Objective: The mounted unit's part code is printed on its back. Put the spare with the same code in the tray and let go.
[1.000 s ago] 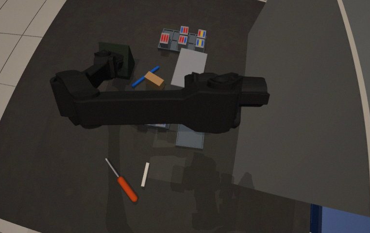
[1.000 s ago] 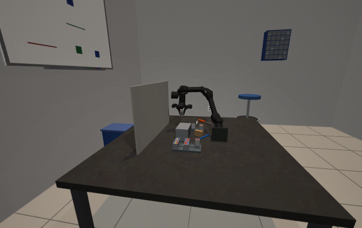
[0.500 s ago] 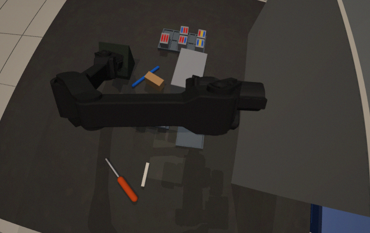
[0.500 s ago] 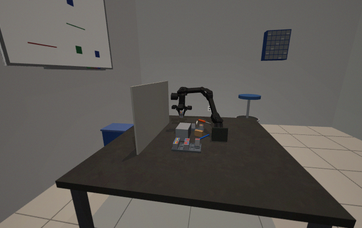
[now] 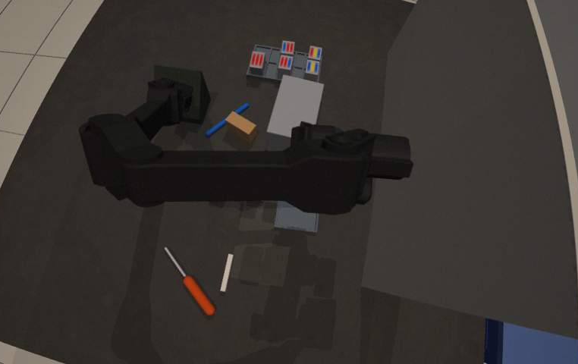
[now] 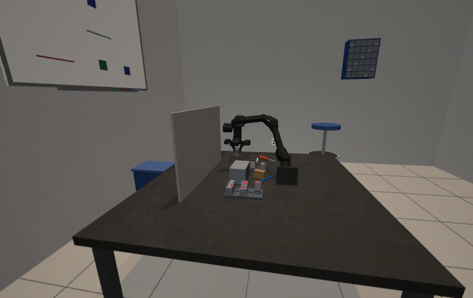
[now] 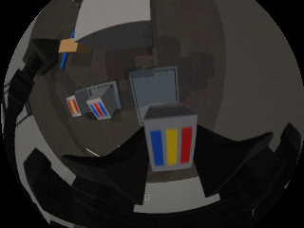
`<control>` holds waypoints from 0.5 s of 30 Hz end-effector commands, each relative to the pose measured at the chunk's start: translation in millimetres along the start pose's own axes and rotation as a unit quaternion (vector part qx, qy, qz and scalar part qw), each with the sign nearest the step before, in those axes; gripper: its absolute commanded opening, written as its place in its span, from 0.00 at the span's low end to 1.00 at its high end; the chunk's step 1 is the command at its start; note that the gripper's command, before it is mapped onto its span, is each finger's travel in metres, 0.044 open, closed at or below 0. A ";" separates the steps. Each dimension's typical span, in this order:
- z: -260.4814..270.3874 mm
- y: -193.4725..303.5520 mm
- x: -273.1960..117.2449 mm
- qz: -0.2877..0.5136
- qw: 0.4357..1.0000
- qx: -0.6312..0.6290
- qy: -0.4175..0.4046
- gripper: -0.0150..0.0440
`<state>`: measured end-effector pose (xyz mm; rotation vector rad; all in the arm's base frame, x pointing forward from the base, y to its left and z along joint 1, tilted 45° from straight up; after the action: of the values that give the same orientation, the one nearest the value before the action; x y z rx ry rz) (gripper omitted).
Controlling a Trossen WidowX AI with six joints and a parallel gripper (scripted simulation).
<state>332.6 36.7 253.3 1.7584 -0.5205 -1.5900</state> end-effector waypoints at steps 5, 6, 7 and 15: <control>0.5 -1.8 8.1 -0.002 1.000 -0.005 -0.004 0.25; 0.4 -1.8 8.9 -0.003 1.000 -0.005 -0.004 0.25; 0.3 -1.8 9.8 -0.003 1.000 -0.005 -0.004 0.25; 0.0 -1.7 16.5 -0.004 1.000 -0.005 -0.005 0.25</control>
<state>335.7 27.9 244.7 1.7576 -0.5199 -1.5953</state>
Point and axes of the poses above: the point midway between the two fingers, 35 mm back from their tips, its own x axis out along the fingers, its own z axis across the jaws, y = z × x, the point moved 8 cm from there along -x, back along the fingers, and after that the axes turned 2 degrees about -x, right-handed, at the moved point
